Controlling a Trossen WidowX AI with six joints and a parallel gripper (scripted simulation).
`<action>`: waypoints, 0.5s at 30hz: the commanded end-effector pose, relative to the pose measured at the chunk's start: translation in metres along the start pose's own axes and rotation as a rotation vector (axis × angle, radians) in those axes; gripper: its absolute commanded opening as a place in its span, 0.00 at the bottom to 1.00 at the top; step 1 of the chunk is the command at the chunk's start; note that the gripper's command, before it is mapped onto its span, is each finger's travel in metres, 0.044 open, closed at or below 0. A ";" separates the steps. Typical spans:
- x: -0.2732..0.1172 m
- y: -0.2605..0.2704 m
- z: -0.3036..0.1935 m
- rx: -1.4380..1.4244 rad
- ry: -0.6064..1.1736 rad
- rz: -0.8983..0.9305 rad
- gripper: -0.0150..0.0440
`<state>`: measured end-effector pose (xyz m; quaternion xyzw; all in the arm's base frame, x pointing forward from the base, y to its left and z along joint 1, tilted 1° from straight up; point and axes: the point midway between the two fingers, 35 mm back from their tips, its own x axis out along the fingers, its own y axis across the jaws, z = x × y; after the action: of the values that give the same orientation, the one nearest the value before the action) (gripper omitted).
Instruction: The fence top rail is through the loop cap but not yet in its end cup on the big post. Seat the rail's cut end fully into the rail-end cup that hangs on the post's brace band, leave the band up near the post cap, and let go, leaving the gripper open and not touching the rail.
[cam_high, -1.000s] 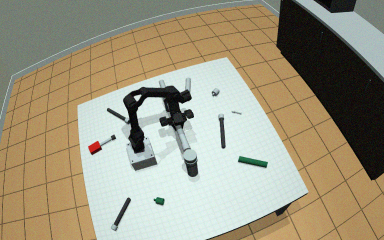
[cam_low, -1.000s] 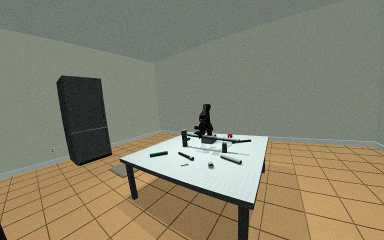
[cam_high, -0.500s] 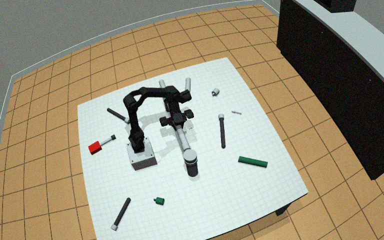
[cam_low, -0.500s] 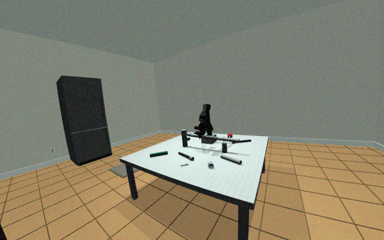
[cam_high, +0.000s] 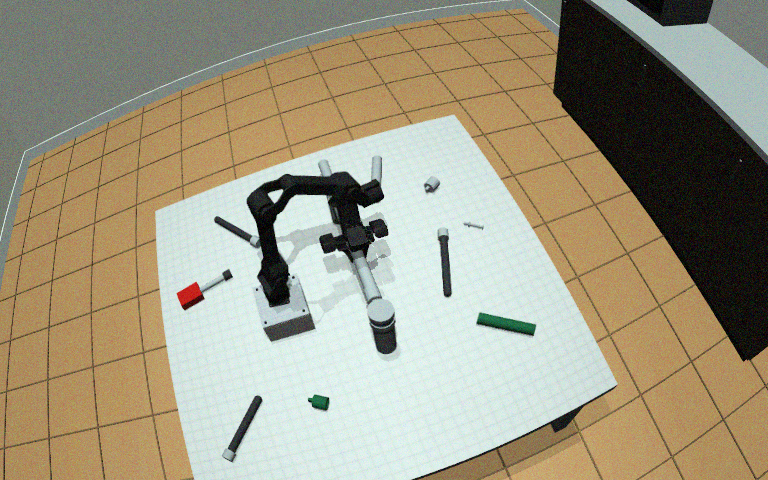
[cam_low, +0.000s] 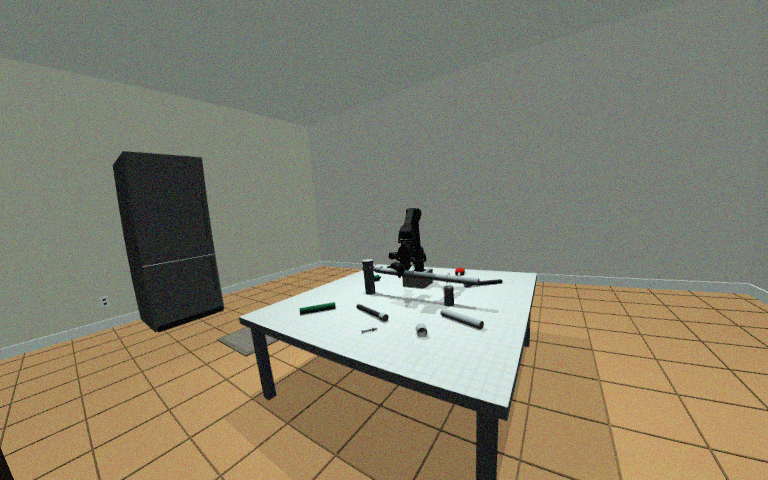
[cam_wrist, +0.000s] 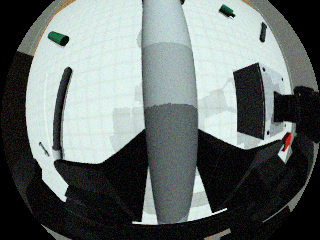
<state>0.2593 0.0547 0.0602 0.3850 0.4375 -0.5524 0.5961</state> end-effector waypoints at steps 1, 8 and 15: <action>0.000 -0.001 0.001 0.001 -0.003 -0.001 0.25; -0.001 -0.001 0.002 0.003 -0.005 -0.002 0.25; -0.001 -0.001 0.003 0.005 -0.008 -0.002 0.25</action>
<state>0.2593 0.0547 0.0603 0.3852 0.4374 -0.5522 0.5961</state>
